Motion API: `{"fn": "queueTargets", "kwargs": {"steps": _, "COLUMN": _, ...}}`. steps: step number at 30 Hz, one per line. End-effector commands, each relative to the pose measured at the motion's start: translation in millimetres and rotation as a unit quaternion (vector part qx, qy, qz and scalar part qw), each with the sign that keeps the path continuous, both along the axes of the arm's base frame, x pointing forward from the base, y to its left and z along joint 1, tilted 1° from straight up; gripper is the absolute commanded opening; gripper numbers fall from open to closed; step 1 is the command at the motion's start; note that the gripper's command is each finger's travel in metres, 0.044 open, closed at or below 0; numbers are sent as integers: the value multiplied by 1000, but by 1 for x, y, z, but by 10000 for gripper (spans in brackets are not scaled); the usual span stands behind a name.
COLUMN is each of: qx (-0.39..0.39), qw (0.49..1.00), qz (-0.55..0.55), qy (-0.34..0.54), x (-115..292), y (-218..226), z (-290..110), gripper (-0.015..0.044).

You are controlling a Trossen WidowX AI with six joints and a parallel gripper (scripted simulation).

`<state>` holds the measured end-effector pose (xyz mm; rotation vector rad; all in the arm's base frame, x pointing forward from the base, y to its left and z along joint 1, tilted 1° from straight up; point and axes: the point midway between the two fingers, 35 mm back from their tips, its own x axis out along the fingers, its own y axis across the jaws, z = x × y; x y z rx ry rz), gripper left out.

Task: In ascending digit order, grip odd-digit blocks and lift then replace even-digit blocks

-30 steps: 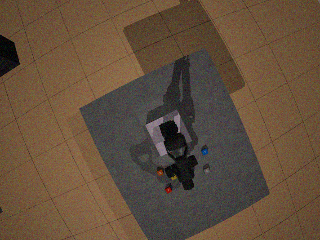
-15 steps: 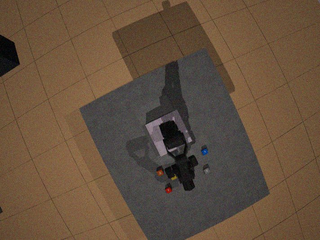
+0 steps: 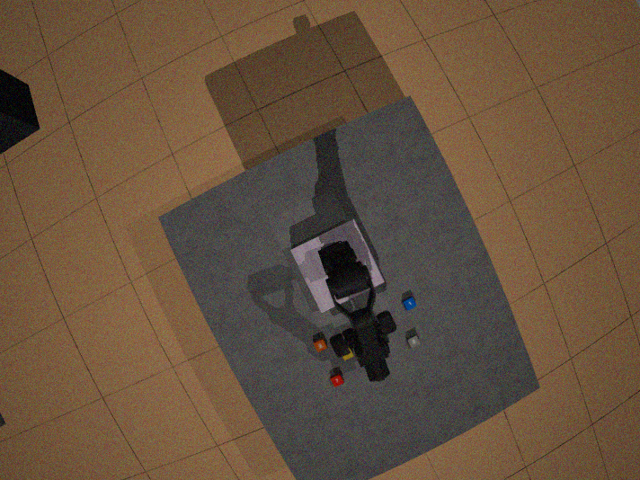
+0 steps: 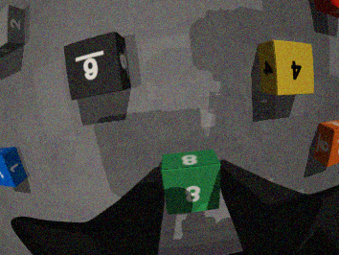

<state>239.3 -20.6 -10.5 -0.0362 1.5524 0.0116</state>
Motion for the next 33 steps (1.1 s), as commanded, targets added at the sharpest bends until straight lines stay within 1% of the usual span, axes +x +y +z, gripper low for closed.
{"fn": "queueTargets", "kwargs": {"steps": 1, "qx": -1, "qw": 1000, "qz": 1, "qy": 7, "x": -3, "y": 0, "z": -8, "gripper": 120}}
{"fn": "queueTargets", "kwargs": {"steps": 14, "qx": -1, "qw": 1000, "qz": 1, "qy": 7, "x": -3, "y": -1, "z": -11, "gripper": 120}}
{"fn": "queueTargets", "kwargs": {"steps": 24, "qx": -1, "qw": 1000, "qz": 1, "qy": 7, "x": -3, "y": -1, "z": -11, "gripper": 383}}
{"fn": "queueTargets", "kwargs": {"steps": 25, "qx": -1, "qw": 1000, "qz": 1, "qy": 7, "x": -3, "y": -1, "z": -11, "gripper": 400}}
{"fn": "queueTargets", "kwargs": {"steps": 28, "qx": -1, "qw": 1000, "qz": 1, "qy": 7, "x": -2, "y": 0, "z": -8, "gripper": 400}}
{"fn": "queueTargets", "kwargs": {"steps": 31, "qx": -1, "qw": 1000, "qz": 1, "qy": 7, "x": -2, "y": 0, "z": 22, "gripper": 400}}
{"fn": "queueTargets", "kwargs": {"steps": 33, "qx": -1, "qw": 1000, "qz": 1, "qy": 7, "x": -3, "y": 0, "z": 25, "gripper": 400}}
